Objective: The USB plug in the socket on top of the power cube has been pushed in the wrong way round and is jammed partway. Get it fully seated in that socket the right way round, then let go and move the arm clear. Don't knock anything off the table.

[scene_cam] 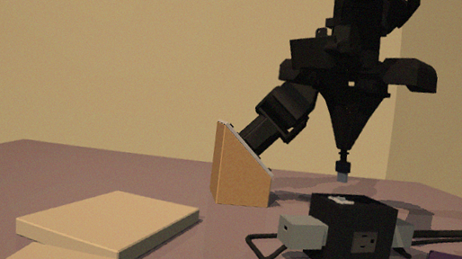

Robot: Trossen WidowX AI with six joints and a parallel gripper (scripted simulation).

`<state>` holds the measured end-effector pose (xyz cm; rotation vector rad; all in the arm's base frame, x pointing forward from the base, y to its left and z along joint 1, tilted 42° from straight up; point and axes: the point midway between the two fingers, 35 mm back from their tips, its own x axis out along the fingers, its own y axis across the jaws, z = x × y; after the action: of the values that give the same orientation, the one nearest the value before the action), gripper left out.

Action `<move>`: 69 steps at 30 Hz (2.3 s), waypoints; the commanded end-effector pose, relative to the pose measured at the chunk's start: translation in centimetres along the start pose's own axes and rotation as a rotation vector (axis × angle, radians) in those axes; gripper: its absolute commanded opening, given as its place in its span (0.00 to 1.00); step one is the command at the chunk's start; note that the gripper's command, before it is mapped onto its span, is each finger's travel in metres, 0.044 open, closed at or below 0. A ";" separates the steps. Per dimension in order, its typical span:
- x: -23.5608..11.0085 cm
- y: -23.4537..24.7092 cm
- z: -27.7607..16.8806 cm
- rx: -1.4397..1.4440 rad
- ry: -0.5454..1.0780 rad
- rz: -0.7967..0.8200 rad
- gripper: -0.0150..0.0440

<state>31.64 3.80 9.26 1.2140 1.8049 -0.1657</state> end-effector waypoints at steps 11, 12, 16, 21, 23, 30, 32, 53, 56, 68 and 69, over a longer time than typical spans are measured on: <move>0.0 0.0 0.0 -0.354 -0.001 0.000 0.25; 0.0 0.0 0.0 -0.380 -0.001 0.000 0.25; 0.0 0.0 0.0 -0.485 -0.001 0.000 0.25; 0.0 0.0 0.0 -0.616 -0.001 0.000 0.25; 0.0 0.0 0.0 -0.668 -0.001 0.000 0.25; 0.0 0.0 0.0 -0.852 -0.001 0.000 0.25; 0.0 0.0 0.0 -0.904 -0.001 0.000 0.25; 0.0 0.0 0.0 -1.454 0.000 0.000 0.25; 0.0 0.0 0.0 -1.532 0.000 0.000 0.25; 0.0 0.0 0.0 -1.846 0.000 0.000 0.25; 0.0 0.0 0.0 -1.872 0.000 0.000 0.25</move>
<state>31.64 3.80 9.26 -0.1279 1.1421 1.2029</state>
